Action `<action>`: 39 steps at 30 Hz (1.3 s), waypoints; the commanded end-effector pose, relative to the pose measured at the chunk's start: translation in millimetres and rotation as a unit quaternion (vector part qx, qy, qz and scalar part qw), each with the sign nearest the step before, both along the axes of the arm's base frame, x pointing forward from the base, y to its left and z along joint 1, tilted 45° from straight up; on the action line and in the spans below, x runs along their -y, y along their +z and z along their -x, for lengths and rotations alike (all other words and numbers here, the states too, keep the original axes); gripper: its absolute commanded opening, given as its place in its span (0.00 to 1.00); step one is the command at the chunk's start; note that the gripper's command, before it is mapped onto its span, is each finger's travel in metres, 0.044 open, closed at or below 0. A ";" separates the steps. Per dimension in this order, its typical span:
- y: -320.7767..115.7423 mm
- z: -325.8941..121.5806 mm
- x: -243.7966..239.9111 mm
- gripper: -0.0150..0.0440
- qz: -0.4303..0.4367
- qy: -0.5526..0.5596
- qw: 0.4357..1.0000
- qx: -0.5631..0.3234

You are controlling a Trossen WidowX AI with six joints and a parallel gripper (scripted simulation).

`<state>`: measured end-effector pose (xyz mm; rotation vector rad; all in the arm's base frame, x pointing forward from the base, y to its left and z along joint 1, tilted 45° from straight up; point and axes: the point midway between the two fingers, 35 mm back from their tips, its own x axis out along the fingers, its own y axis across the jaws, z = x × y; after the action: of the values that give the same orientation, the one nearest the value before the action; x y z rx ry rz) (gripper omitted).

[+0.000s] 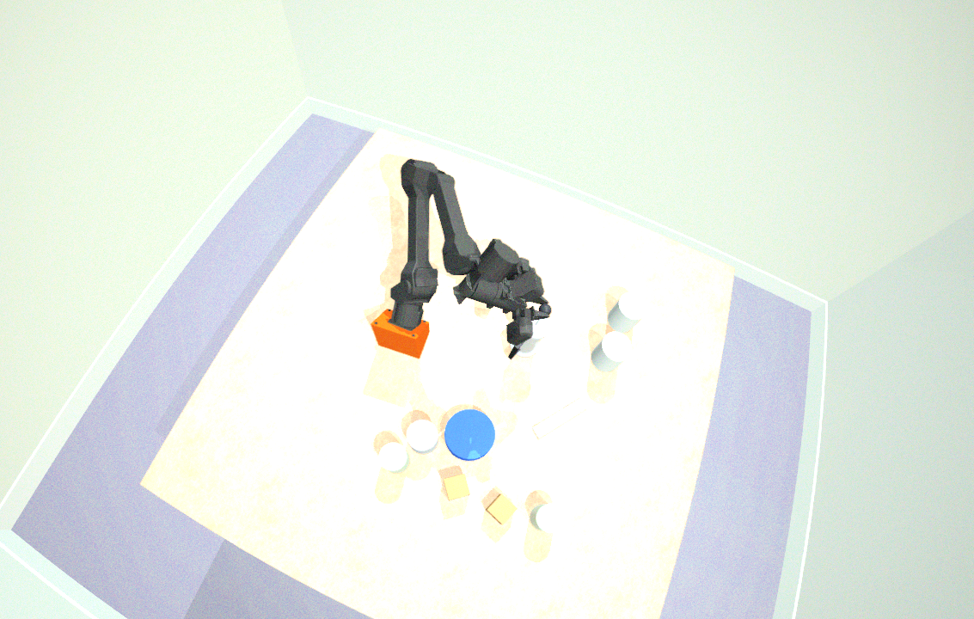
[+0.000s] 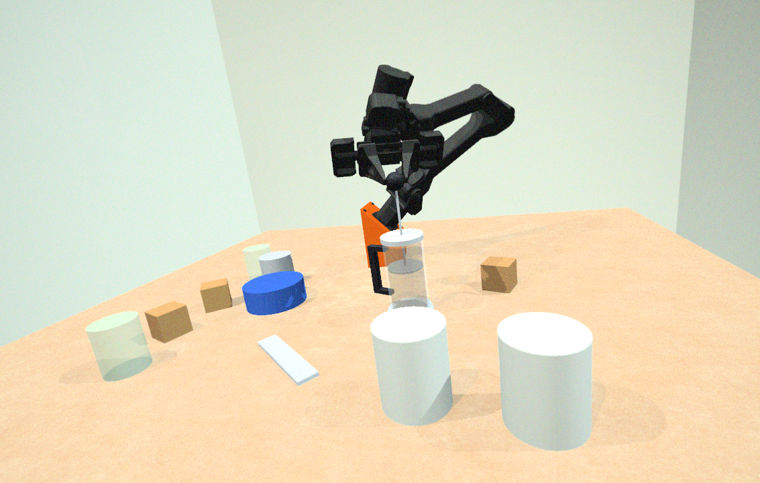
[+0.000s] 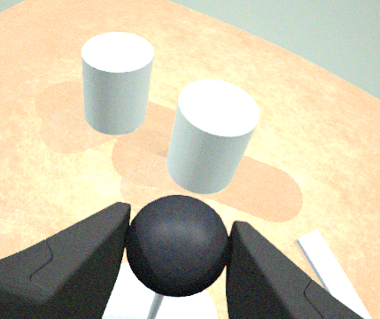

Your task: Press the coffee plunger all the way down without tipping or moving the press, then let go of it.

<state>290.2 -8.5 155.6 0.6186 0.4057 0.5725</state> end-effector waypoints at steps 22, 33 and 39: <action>-39.2 0.4 -35.7 0.45 -0.013 0.002 1.000 -0.016; -40.6 -6.4 -43.0 0.45 -0.016 0.002 1.000 -0.013; -40.6 -8.1 -42.5 0.45 -0.016 0.002 1.000 -0.013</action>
<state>299.2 28.8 120.7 0.6340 0.3959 0.5620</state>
